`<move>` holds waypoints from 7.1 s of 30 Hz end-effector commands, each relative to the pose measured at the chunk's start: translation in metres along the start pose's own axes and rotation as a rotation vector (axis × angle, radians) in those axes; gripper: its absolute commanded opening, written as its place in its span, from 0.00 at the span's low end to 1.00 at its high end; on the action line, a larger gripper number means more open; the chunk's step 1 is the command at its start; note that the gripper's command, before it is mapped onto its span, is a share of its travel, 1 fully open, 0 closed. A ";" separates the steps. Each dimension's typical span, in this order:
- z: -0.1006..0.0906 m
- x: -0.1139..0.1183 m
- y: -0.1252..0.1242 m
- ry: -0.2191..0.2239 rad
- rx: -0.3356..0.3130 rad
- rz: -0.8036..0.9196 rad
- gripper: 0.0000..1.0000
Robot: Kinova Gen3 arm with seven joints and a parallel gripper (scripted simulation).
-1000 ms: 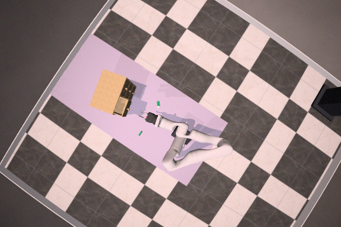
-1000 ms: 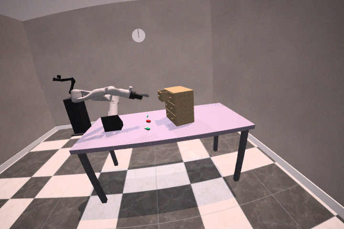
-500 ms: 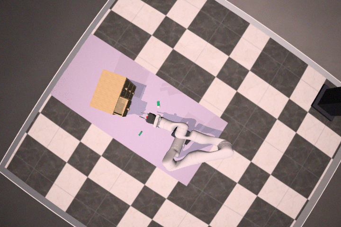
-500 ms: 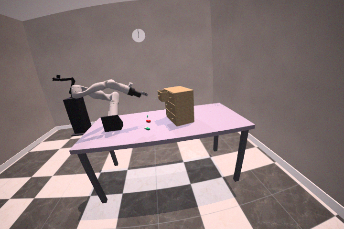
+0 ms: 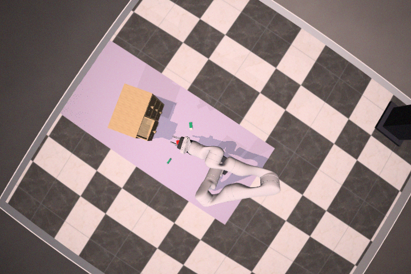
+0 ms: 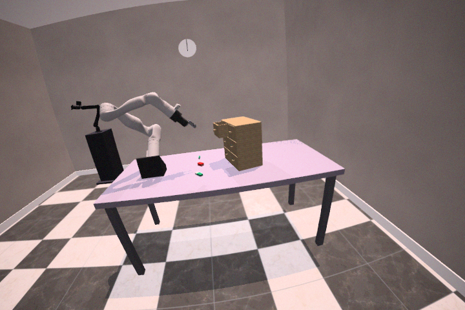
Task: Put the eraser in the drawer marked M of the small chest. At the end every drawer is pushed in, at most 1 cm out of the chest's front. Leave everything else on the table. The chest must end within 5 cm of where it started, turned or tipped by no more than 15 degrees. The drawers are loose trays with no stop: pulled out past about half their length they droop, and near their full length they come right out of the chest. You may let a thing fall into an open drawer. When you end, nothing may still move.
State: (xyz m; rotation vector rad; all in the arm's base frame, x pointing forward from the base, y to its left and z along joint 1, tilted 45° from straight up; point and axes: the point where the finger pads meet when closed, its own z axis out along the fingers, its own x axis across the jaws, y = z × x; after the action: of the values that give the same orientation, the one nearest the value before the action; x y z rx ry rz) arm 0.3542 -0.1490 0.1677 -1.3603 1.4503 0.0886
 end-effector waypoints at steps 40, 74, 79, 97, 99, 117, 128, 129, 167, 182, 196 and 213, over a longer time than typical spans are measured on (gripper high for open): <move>-0.070 0.002 -0.010 0.016 -0.756 -0.002 0.67; -0.067 0.004 -0.007 0.023 -0.756 0.016 0.67; -0.058 0.009 0.001 0.039 -0.755 0.057 0.67; 0.007 0.049 0.060 0.166 -0.742 0.380 0.67; 0.019 0.056 0.070 0.188 -0.738 0.436 0.67; 0.108 0.110 0.151 0.361 -0.692 0.876 0.67; 0.138 0.128 0.177 0.417 -0.671 1.019 0.67; 0.140 0.129 0.179 0.420 -0.670 1.028 0.67; 0.146 0.133 0.184 0.432 -0.665 1.057 0.67; 0.146 0.133 0.184 0.432 -0.665 1.057 0.67; 0.146 0.133 0.184 0.432 -0.665 1.057 0.75; 0.148 0.133 0.186 0.431 -0.665 1.057 0.75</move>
State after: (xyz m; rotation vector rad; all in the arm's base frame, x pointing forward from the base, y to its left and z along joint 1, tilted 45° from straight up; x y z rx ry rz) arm 0.3406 -0.0771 -0.0912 -0.9644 2.5266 1.0919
